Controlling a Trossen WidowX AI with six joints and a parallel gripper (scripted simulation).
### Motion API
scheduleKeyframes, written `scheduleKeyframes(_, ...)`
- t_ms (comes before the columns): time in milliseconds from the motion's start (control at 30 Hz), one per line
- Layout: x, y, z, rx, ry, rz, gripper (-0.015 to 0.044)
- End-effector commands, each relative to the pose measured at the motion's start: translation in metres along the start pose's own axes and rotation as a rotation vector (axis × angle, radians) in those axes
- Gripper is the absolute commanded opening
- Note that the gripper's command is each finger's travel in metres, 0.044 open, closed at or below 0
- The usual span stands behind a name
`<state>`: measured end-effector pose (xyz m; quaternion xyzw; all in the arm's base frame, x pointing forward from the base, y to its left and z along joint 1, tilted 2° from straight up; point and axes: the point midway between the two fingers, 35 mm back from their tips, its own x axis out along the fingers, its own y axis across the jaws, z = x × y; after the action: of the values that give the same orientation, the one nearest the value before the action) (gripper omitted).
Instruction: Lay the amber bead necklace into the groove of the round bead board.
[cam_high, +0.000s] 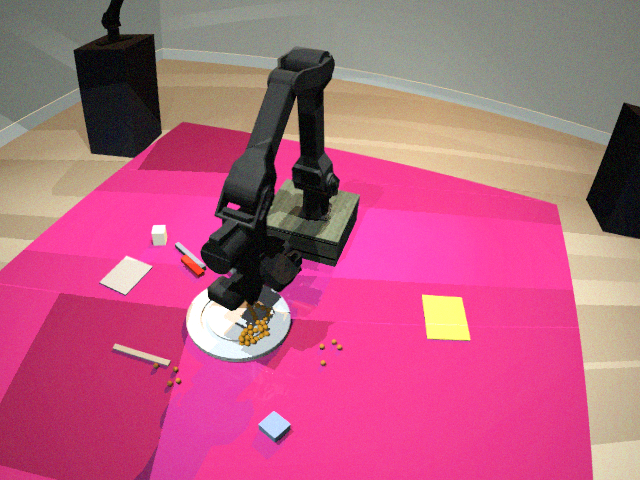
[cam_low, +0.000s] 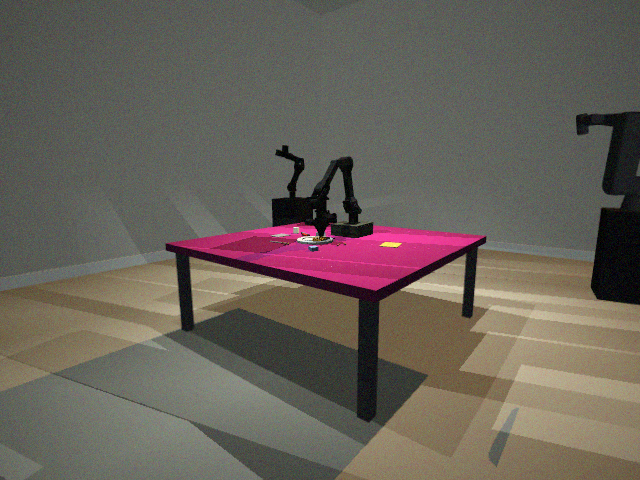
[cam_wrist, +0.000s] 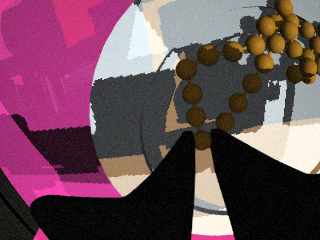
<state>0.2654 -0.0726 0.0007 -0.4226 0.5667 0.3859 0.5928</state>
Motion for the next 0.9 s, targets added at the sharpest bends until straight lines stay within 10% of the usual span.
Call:
scheduleKeyframes(0, 0.0001, 0.0003, -0.003, -0.008, 0.0, 0.001, 0.0)
scheduleKeyframes(167, 0.0038, 0.0004, -0.003, -0.008, 0.0, 0.001, 0.0)
scheduleKeyframes(700, -0.0001, 0.0003, -0.003, -0.008, 0.0, 0.001, 0.042)
scheduleKeyframes(867, -0.0001, 0.0007, -0.0023, -0.008, 0.0, 0.001, 0.044)
